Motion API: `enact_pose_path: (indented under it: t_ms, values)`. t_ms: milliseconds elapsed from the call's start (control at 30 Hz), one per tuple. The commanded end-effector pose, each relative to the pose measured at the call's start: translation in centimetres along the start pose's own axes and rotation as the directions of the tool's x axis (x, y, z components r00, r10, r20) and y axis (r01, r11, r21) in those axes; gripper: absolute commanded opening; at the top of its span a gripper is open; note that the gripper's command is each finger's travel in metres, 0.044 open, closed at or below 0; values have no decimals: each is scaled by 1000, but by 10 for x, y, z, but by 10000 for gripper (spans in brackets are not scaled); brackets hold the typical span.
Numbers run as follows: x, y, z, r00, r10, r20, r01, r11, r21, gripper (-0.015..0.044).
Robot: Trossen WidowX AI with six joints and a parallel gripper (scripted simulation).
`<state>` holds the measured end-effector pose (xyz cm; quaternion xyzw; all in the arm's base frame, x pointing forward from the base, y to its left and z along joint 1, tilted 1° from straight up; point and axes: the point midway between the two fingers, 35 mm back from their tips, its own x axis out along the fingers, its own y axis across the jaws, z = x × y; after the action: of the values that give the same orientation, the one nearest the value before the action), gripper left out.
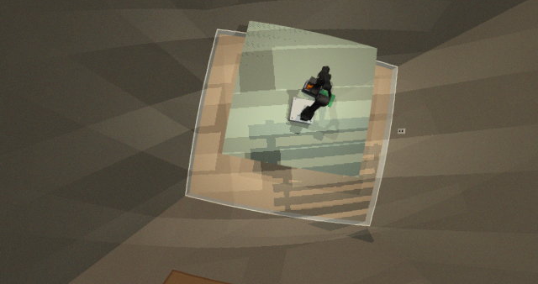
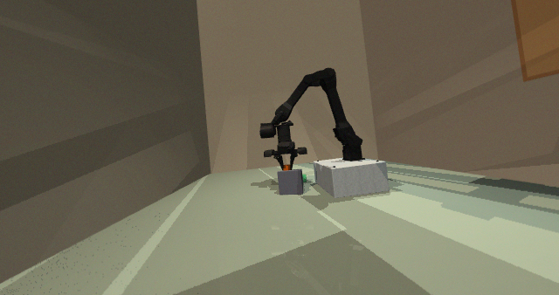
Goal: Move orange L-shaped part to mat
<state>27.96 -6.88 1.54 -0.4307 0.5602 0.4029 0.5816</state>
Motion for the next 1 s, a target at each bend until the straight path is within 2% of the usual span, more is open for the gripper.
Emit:
enact_pose_path:
  t_ms: [0,967]
  values:
    - [-3,0,0,1000,-1,0,1,1000,0,0]
    - [-48,1,0,1000,8,1,-8,1000,-4,0]
